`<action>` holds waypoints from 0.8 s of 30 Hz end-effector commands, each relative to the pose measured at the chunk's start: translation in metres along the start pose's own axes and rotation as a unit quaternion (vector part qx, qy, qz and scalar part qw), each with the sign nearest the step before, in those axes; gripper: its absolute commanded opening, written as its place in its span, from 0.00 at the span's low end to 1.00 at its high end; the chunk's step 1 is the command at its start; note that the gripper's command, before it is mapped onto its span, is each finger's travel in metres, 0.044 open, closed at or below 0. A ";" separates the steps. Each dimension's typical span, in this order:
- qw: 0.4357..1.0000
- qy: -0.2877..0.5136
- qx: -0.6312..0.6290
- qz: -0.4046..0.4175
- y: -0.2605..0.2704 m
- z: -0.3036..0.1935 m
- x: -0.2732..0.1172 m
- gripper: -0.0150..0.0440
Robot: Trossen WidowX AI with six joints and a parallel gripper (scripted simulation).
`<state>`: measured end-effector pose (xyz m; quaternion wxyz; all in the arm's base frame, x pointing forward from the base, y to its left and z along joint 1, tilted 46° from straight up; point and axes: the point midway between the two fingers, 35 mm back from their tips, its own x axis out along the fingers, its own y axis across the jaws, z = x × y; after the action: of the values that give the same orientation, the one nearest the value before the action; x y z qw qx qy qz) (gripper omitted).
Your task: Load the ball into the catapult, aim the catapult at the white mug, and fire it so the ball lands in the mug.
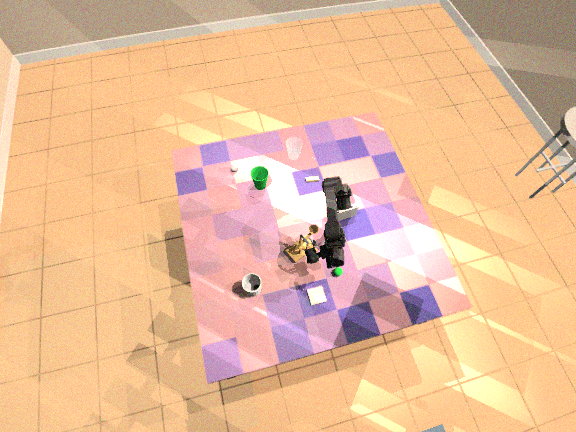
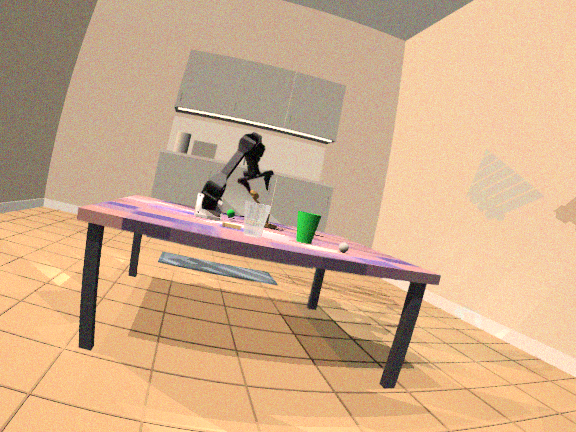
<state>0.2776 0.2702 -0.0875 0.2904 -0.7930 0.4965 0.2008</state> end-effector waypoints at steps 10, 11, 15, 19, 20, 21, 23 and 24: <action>0.971 -0.078 0.226 -0.008 -0.083 -0.004 -0.001 1.00; 0.967 -0.083 0.242 -0.008 -0.089 -0.006 -0.001 1.00; 0.947 -0.102 0.305 -0.011 -0.114 -0.013 -0.001 1.00; 0.923 -0.121 0.365 -0.014 -0.139 -0.022 0.001 1.00; 0.917 -0.126 0.379 -0.015 -0.146 -0.025 0.001 1.00; 0.910 -0.130 0.394 -0.016 -0.152 -0.028 0.001 1.00; 0.895 -0.139 0.423 -0.018 -0.165 -0.034 0.002 1.00; 0.888 -0.143 0.437 -0.019 -0.171 -0.037 0.002 1.00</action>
<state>0.4117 0.3014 -0.0321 0.6333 -0.5982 0.4828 0.0889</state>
